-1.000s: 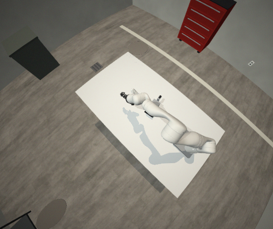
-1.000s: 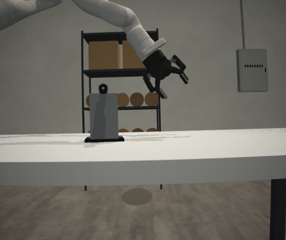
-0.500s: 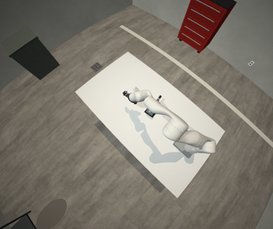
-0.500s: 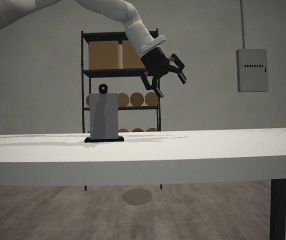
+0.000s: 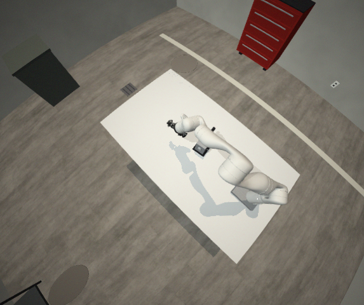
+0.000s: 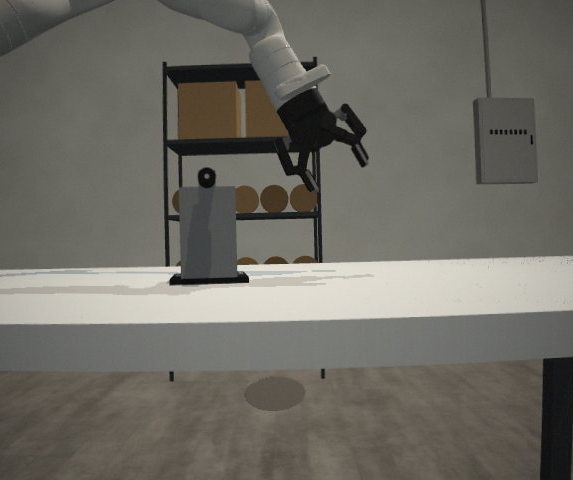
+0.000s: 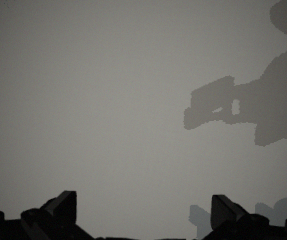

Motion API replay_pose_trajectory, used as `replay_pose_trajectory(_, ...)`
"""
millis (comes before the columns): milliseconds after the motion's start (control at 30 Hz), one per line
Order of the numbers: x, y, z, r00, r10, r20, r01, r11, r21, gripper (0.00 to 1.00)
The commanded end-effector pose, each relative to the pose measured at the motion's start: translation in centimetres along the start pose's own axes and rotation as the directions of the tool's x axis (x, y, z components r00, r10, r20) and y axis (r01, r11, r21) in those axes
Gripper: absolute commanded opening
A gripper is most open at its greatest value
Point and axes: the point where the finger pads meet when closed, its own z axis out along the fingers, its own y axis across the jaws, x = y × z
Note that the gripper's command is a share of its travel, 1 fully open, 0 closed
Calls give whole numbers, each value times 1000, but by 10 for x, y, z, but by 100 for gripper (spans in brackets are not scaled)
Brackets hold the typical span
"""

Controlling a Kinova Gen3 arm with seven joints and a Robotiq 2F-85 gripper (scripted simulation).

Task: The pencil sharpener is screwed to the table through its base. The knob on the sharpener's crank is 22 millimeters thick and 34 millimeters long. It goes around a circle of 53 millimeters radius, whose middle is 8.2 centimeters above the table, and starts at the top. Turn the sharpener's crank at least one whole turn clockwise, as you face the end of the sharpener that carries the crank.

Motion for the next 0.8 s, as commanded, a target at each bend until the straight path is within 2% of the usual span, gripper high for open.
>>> replay_pose_trajectory(0,8,-2,-3,1000,9,-3,-9,1000,3,100)
replay_pose_trajectory(167,8,-2,-3,1000,9,-3,-9,1000,3,100)
replay_pose_trajectory(200,18,5,-8,1000,7,1,-7,1000,-23,100)
replay_pose_trajectory(400,18,5,-8,1000,7,1,-7,1000,-23,100)
replay_pose_trajectory(433,29,13,-13,1000,5,5,-5,999,-49,100)
replay_pose_trajectory(733,29,13,-13,1000,5,5,-5,999,-49,100)
replay_pose_trajectory(767,40,20,-18,1000,4,9,-4,997,-75,100)
